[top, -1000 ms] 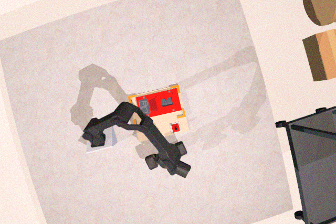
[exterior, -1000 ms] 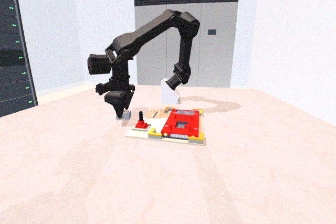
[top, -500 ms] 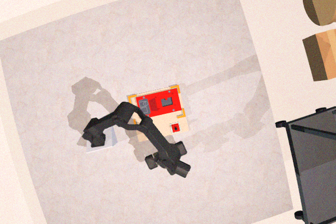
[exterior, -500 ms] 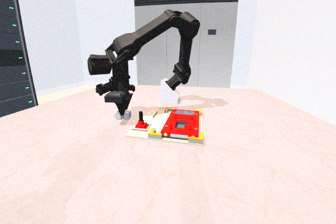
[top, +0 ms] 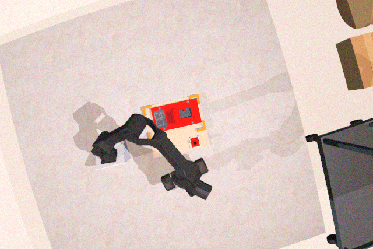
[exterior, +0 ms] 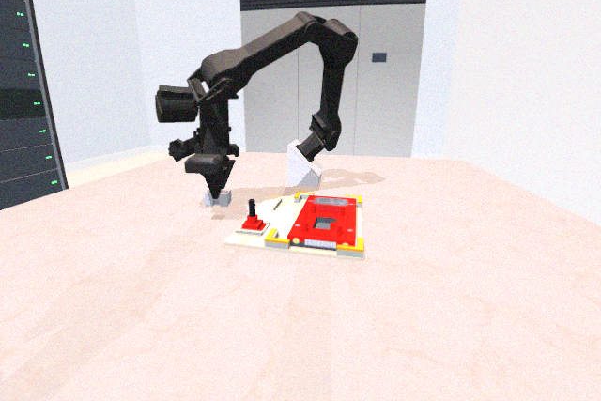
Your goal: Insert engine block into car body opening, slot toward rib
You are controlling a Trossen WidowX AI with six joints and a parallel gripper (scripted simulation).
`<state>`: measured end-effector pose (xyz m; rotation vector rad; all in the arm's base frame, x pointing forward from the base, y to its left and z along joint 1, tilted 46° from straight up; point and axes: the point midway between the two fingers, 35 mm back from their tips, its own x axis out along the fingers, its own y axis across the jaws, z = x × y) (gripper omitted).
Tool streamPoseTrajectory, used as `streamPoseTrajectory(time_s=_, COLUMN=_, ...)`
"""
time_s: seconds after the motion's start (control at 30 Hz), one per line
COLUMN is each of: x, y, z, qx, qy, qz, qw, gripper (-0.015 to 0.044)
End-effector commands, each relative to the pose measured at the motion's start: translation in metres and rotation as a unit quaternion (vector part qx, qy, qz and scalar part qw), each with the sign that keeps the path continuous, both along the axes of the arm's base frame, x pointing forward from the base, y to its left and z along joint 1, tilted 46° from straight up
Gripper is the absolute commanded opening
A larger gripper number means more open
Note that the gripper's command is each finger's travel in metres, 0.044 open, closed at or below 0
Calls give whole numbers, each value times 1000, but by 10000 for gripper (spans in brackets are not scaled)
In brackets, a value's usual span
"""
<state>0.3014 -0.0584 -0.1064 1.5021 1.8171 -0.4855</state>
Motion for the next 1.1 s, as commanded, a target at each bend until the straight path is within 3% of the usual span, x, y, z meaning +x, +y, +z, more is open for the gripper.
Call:
streamPoseTrajectory(time_s=0.0, x=5, y=-12, z=8, qx=-5, qy=-5, qz=-2, qw=1000, gripper=0)
streamPoseTrajectory(time_s=1.07, x=4, y=-74, z=76, qx=9, qy=12, qz=-5, qw=1000, gripper=0)
